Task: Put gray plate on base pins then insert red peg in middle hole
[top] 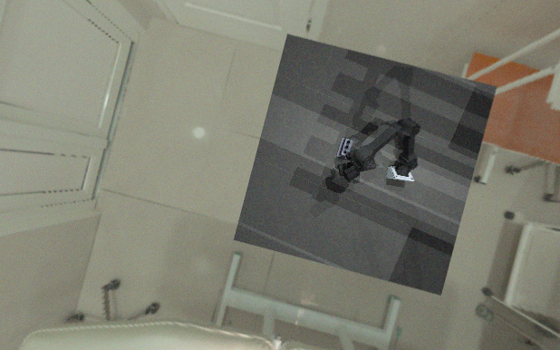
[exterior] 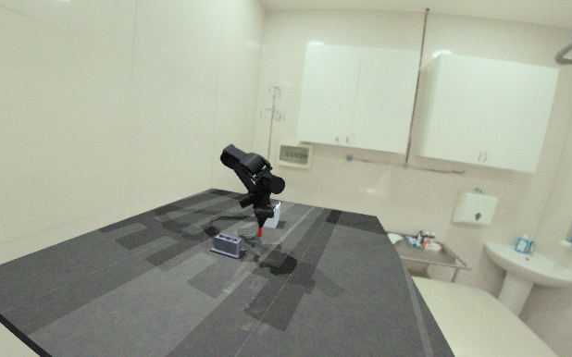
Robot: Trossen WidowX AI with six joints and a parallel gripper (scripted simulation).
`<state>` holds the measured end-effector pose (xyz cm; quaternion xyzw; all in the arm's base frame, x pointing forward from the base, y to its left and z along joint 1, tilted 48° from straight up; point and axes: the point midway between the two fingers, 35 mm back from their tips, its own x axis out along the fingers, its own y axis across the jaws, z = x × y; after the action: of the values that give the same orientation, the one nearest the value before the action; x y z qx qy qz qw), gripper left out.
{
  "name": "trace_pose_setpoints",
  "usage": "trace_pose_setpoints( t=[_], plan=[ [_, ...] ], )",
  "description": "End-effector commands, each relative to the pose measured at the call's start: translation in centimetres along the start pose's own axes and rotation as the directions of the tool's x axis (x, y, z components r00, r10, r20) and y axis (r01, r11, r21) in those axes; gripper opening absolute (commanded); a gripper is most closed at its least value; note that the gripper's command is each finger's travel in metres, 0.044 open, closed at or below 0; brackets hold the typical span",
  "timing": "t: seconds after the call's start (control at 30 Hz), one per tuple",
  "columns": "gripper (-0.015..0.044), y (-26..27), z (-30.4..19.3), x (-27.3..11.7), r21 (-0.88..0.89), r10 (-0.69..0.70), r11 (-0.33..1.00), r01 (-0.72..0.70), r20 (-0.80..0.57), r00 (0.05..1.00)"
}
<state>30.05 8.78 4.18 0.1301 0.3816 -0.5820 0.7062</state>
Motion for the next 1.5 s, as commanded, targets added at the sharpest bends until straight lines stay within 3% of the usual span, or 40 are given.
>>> trace_pose_setpoints(
  t=[0.0, 1.13, 1.47],
  plan=[
    [0.0, 0.2, 1.3, -0.2, 0.0, 0.008, 1.0, -0.008, 0.0, 1.0],
    [0.0, -1.5, 11.4, -0.1, 0.009, -0.005, 1.0, 0.005, 0.027, 1.0],
    [0.0, -1.6, 11.8, -0.1, 0.01, -0.006, 1.0, 0.006, 0.029, 1.0]
  ],
)
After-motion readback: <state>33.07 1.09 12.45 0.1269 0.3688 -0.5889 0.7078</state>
